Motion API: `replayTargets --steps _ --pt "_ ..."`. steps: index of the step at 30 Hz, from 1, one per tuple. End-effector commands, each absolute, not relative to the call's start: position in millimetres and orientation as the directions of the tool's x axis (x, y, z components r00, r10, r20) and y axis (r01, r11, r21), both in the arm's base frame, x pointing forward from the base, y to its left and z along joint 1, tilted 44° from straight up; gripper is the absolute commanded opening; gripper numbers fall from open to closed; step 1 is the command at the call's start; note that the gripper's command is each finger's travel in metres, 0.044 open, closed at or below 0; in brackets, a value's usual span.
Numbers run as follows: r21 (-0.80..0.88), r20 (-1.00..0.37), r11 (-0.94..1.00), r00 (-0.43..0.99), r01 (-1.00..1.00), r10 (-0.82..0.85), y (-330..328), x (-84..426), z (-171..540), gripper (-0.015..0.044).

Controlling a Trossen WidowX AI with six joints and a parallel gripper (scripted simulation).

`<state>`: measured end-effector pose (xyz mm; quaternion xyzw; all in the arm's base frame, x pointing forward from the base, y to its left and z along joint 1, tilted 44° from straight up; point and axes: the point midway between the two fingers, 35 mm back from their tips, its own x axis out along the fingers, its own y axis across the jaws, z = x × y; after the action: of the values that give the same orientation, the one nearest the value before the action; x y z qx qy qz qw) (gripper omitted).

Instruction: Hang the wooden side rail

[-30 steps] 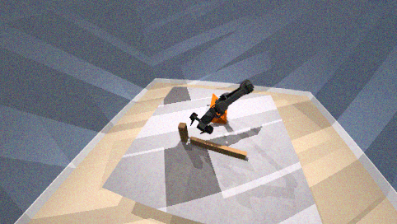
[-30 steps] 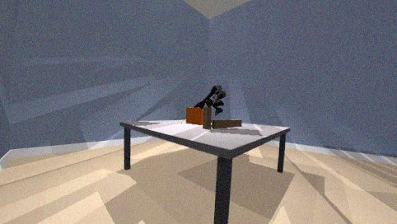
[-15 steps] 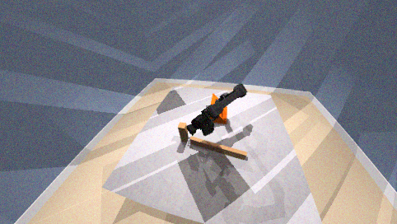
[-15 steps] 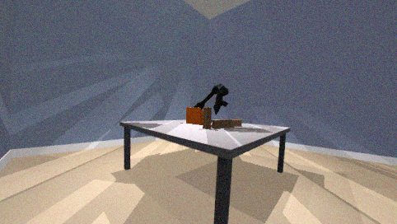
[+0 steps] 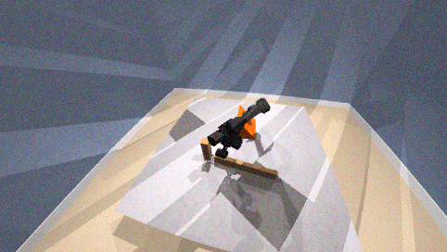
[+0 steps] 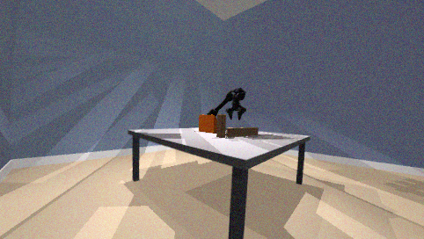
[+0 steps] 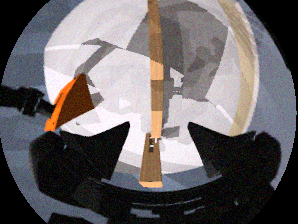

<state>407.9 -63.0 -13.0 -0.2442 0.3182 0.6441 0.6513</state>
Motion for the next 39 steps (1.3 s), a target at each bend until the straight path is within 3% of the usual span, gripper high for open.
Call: replayTargets --steps 1,39 --pt "0.082 -0.721 0.036 -0.034 -0.996 0.692 -60 408 -14 0.044" --pt "0.083 -0.72 0.036 -0.035 -0.996 0.694 1 406 -77 0.044"
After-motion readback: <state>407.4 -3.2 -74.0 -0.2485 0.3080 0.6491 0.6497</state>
